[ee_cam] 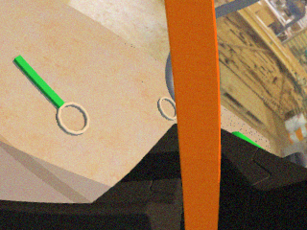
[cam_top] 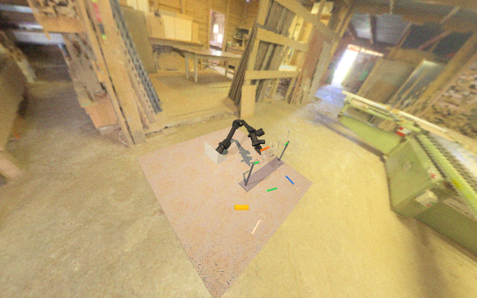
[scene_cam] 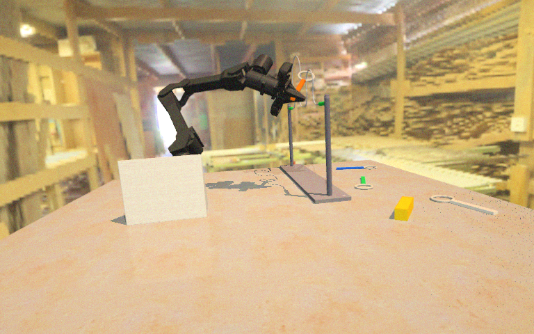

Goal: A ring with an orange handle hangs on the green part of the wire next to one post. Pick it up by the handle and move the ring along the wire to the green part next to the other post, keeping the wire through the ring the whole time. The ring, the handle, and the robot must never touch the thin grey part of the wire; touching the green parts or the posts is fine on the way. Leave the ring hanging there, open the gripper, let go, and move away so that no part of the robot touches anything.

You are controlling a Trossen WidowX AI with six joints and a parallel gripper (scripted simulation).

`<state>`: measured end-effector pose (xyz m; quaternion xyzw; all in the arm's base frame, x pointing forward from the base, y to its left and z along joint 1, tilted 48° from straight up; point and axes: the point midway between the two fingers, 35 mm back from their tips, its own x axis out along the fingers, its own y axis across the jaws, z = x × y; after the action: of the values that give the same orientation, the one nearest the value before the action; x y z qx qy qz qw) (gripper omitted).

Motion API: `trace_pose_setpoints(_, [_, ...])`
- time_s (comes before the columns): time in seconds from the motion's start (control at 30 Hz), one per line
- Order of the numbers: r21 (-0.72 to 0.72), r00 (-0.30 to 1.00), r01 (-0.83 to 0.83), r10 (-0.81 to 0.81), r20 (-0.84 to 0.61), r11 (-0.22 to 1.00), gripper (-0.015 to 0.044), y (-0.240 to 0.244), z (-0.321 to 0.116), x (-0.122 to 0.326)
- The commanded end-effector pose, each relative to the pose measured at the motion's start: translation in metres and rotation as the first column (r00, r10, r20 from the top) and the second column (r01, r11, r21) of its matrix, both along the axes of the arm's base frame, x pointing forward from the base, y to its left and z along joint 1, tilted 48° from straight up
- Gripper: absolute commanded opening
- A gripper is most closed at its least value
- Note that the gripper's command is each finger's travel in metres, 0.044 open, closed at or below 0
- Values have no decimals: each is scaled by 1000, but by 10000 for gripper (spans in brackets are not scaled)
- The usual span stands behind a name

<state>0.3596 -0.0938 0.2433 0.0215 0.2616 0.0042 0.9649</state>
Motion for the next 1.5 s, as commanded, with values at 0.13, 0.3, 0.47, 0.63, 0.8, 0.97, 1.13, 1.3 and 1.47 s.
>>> trace_pose_setpoints(0.13, [168, 1000, 2, -4, 15, 986, -150, 10, -1, 1])
trace_pose_setpoints(0.3, [256, 1000, 2, -9, 25, 967, -150, 16, 0, 2])
trace_pose_setpoints(0.47, [357, 999, 1, -15, 36, 934, -150, 22, 2, 3])
trace_pose_setpoints(0.63, [453, 999, -2, -22, 46, 891, -150, 29, 4, 4])
trace_pose_setpoints(0.8, [545, 998, -5, -30, 56, 839, -150, 35, 8, 4])
trace_pose_setpoints(0.97, [630, 997, -10, -39, 64, 777, -150, 40, 12, 5])
trace_pose_setpoints(1.13, [708, 996, -16, -49, 72, 706, -150, 45, 16, 6])
trace_pose_setpoints(1.3, [778, 995, -23, -59, 78, 628, -150, 50, 21, 6])
trace_pose_setpoints(1.47, [839, 994, -31, -71, 83, 543, -150, 54, 26, 7])
